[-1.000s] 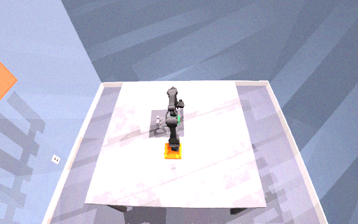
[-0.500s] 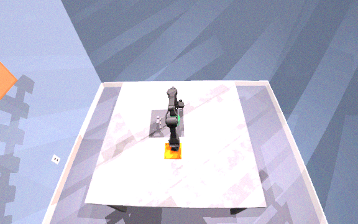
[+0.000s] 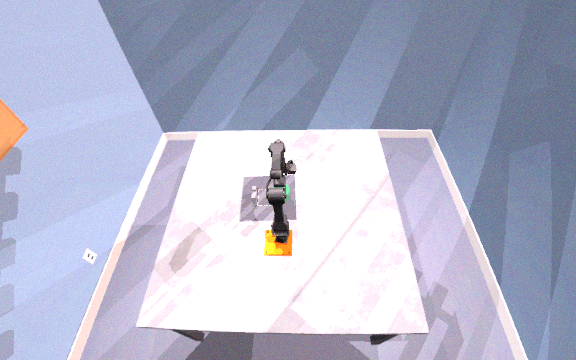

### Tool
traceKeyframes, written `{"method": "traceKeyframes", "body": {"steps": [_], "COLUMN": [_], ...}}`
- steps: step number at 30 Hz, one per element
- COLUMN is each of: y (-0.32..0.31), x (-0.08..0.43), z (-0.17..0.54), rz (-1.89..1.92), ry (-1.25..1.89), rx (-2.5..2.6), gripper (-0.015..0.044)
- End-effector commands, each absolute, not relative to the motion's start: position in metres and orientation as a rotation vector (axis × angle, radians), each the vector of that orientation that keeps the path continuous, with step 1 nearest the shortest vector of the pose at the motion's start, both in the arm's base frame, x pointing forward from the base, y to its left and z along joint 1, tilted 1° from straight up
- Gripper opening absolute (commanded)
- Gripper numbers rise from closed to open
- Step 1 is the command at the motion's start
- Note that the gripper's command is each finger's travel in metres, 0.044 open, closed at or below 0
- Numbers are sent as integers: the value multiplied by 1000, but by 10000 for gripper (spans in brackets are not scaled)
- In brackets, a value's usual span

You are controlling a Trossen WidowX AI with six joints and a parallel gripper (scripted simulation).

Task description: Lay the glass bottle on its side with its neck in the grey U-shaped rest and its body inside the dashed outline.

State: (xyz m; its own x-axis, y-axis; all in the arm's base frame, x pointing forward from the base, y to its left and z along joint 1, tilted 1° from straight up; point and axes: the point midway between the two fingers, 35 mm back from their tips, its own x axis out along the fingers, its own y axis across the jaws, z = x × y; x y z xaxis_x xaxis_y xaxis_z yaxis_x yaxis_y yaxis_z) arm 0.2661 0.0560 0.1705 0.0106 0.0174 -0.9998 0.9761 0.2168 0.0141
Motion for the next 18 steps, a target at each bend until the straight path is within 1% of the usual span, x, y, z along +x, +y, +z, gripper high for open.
{"method": "traceKeyframes", "body": {"steps": [1, 18], "y": [56, 73], "x": [266, 263], "z": [170, 176], "rz": [-1032, -1044], "ry": [1305, 1286], "rx": [1066, 1053], "gripper": [113, 113]}}
